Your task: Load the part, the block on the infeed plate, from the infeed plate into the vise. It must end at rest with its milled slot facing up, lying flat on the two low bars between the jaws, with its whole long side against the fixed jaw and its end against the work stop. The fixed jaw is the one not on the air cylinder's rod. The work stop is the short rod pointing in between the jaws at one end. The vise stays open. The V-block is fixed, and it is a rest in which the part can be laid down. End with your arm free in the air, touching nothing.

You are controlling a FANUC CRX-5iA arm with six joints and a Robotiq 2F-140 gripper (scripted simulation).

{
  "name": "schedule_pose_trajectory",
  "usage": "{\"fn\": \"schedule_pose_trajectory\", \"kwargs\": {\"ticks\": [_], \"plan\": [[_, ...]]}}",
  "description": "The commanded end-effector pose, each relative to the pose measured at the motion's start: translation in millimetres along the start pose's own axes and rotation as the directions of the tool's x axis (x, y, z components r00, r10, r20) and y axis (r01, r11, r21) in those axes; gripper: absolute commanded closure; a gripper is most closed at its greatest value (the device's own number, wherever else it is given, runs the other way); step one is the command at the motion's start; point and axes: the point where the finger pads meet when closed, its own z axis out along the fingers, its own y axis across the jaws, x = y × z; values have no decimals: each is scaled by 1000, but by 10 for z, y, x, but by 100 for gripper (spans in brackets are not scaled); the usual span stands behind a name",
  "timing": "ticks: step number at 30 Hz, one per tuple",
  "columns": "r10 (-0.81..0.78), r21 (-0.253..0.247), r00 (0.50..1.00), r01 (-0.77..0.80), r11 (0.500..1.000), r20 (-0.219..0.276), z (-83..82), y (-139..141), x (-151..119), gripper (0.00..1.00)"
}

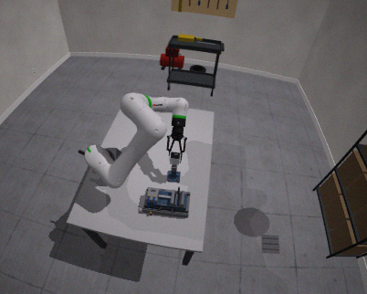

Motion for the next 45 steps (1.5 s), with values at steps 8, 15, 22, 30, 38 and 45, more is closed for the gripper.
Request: {"fn": "schedule_pose_trajectory", "kwargs": {"ticks": [8,15,22,30,38,45], "plan": [[0,0,1000,0,1000,1,-2,-1,0,100],[0,0,1000,0,1000,5,-1,-1,2,100],[0,0,1000,0,1000,20,-1,-1,5,100],[0,0,999,0,1000,43,0,0,11,100],[0,0,996,0,1000,90,1,0,23,100],[0,0,992,0,1000,128,2,0,33,100]]}}
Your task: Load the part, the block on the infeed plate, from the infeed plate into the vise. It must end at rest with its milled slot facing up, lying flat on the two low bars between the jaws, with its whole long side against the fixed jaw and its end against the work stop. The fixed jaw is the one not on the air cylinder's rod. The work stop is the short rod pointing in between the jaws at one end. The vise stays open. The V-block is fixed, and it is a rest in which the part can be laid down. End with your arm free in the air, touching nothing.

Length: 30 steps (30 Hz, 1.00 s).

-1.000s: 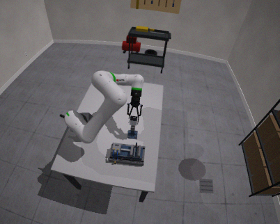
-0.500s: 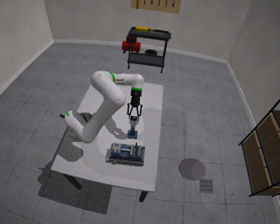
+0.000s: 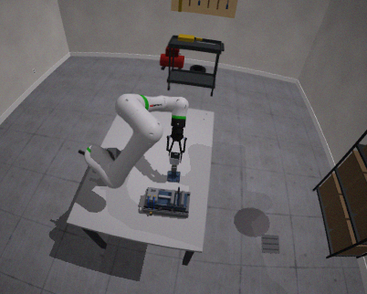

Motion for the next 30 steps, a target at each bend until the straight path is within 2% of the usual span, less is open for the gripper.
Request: {"fn": "schedule_pose_trajectory", "kwargs": {"ticks": [1,15,17,30], "plan": [[0,0,1000,0,1000,11,-2,-1,4,100],[0,0,988,0,1000,152,1,-1,40,100],[0,0,988,0,1000,152,1,-1,40,100],[0,0,954,0,1000,301,10,-1,78,100]]}}
